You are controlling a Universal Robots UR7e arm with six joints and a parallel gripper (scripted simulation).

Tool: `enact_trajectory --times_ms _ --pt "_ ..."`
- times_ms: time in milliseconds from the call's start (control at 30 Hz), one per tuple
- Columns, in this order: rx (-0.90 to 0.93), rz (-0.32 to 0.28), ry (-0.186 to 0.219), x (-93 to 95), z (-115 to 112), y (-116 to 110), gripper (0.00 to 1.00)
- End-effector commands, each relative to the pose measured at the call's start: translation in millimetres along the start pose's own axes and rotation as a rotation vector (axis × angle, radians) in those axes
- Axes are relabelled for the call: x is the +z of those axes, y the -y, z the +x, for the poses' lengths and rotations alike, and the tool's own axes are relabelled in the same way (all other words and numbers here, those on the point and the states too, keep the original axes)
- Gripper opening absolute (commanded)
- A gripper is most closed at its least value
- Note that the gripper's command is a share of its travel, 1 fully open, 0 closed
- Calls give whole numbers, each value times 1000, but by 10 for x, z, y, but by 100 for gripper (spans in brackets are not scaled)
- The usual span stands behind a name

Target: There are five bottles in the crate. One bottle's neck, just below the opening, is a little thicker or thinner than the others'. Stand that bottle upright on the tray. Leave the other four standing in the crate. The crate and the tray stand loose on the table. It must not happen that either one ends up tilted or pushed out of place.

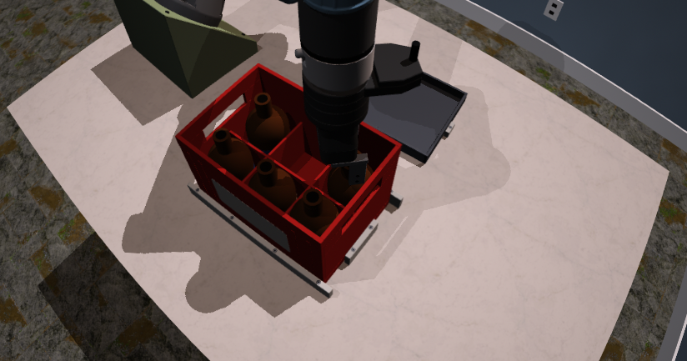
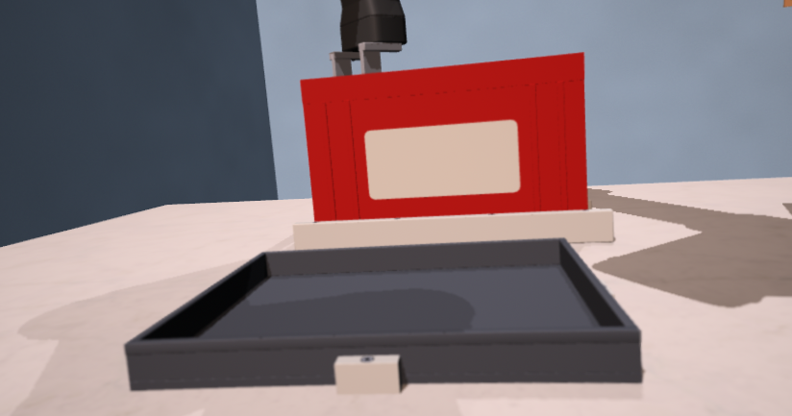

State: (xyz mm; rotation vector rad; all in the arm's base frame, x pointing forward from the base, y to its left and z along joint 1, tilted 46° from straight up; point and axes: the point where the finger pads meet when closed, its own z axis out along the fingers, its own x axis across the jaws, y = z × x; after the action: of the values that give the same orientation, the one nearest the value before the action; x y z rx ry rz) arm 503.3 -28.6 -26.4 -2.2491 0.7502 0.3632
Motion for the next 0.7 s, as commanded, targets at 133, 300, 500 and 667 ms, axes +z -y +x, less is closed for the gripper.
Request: enact_trajectory --times_ms 133,300,500,667 --pt "0 0 -1 -6 4 0 100" --pt "0 0 -1 -6 4 0 100" --pt "0 0 -1 -6 4 0 0" --pt "0 0 -1 -6 4 0 0"
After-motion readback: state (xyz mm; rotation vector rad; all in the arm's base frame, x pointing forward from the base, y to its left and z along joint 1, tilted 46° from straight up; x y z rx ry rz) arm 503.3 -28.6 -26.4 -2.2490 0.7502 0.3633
